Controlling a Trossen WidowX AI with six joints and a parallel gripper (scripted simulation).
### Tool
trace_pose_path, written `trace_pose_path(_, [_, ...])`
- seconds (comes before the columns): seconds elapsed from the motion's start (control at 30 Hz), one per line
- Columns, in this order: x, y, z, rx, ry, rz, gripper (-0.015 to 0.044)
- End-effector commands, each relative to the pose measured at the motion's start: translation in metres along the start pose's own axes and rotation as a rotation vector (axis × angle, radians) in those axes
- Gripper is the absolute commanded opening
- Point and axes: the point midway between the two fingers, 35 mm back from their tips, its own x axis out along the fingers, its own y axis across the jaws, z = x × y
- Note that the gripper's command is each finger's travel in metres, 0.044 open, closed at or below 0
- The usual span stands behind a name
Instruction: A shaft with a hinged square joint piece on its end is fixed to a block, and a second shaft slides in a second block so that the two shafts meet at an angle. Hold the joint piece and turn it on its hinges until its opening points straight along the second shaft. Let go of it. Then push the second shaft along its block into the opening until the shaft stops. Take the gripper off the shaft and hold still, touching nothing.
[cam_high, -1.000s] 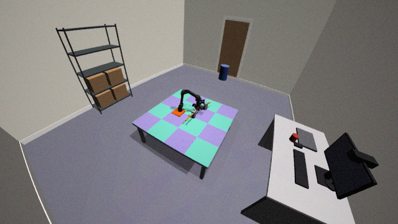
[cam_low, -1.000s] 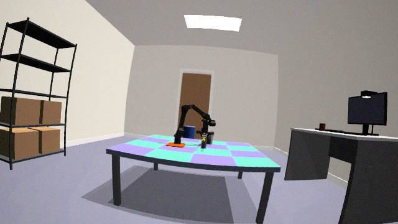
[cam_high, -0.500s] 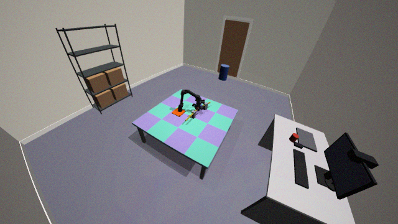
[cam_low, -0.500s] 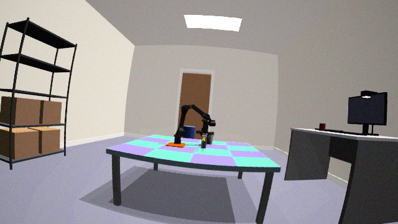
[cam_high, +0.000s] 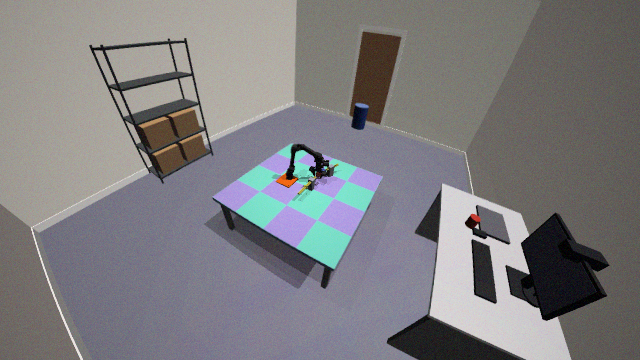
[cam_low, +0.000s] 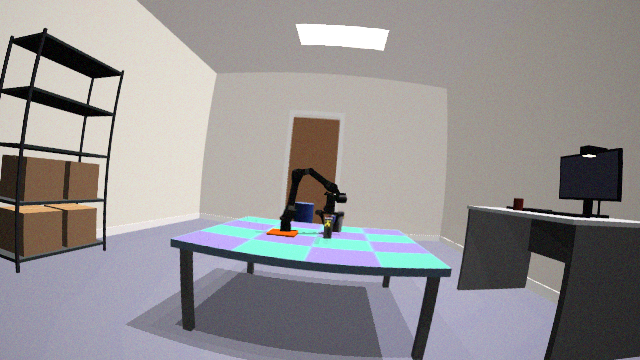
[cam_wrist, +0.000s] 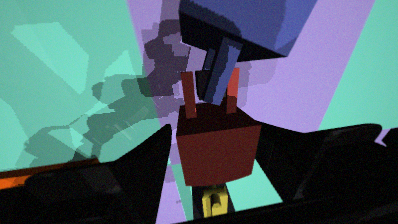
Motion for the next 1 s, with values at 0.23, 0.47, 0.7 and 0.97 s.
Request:
trace_pose_path(0.23, [0.0,0.0,0.0,0.0,0.0,0.0,0.044])
trace_pose_path(0.47, [-0.001,0.0,0.0,0.001,-0.005,0.0,0.044])
trace_pose_path(0.7, [-0.03,0.0,-0.003,0.005,-0.147,-0.004,0.044])
trace_pose_path(0.97, [-0.029,0.0,-0.003,0.014,-0.146,0.004,0.044])
